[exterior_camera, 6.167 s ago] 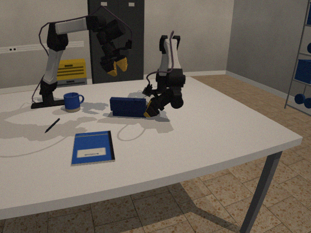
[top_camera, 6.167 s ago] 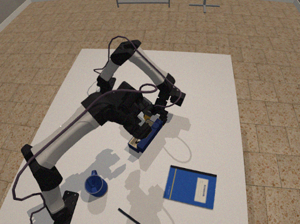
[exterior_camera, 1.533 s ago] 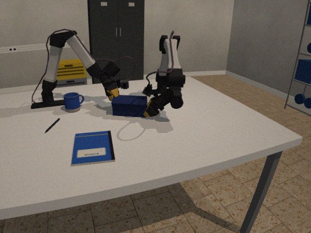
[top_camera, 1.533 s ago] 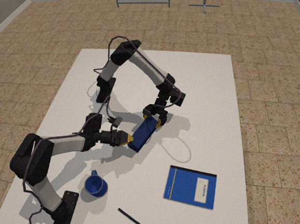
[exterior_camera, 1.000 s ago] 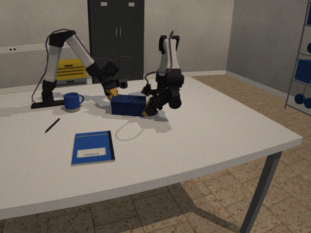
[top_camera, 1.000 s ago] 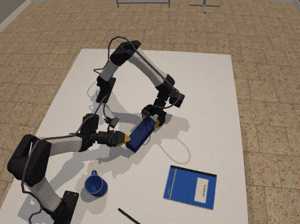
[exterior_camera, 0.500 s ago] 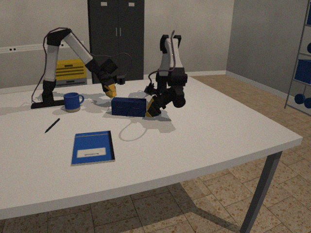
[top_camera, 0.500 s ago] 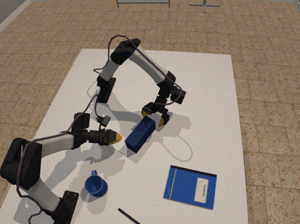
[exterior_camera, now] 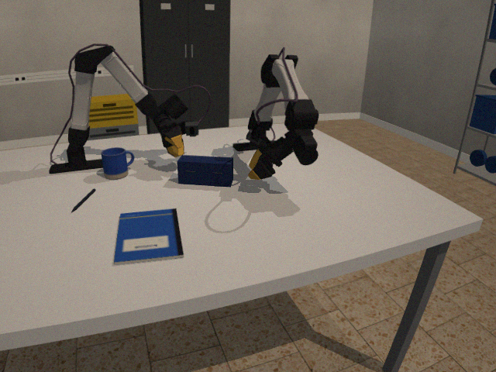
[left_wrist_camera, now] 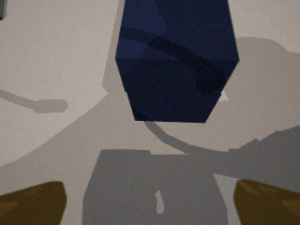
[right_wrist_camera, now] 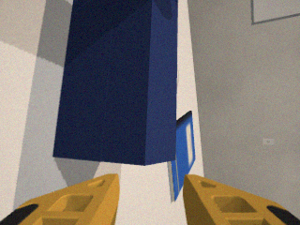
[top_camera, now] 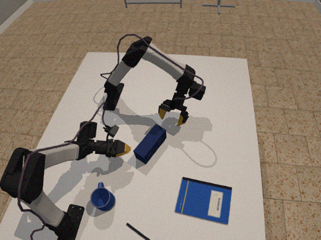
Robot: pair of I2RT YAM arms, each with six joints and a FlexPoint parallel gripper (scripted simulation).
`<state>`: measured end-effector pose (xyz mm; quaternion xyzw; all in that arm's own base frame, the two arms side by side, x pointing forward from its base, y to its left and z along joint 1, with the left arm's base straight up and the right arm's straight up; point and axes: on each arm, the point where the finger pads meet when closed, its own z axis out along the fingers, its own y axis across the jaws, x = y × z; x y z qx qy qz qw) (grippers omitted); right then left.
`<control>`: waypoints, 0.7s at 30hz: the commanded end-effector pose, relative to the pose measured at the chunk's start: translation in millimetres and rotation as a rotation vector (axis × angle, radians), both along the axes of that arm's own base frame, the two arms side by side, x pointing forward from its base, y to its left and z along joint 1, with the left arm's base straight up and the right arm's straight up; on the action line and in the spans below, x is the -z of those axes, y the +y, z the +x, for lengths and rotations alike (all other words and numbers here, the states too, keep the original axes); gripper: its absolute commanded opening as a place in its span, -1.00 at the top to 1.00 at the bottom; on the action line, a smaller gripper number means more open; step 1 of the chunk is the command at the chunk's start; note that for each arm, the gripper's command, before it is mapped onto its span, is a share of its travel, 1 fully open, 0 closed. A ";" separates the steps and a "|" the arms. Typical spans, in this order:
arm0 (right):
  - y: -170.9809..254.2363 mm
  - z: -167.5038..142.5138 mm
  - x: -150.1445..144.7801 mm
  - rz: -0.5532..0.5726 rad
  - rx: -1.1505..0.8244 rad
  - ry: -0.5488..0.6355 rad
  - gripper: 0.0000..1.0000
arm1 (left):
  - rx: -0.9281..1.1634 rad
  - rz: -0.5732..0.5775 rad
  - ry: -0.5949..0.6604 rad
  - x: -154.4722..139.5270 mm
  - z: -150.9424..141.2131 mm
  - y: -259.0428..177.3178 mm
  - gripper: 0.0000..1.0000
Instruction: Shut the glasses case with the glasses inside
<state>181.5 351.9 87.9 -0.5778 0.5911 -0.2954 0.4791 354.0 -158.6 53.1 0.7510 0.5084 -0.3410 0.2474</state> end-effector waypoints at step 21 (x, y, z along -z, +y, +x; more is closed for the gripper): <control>8.8 8.6 -28.9 0.141 0.098 0.548 -1.00 | 0.041 0.005 0.015 -7.7 -9.3 -2.5 -0.77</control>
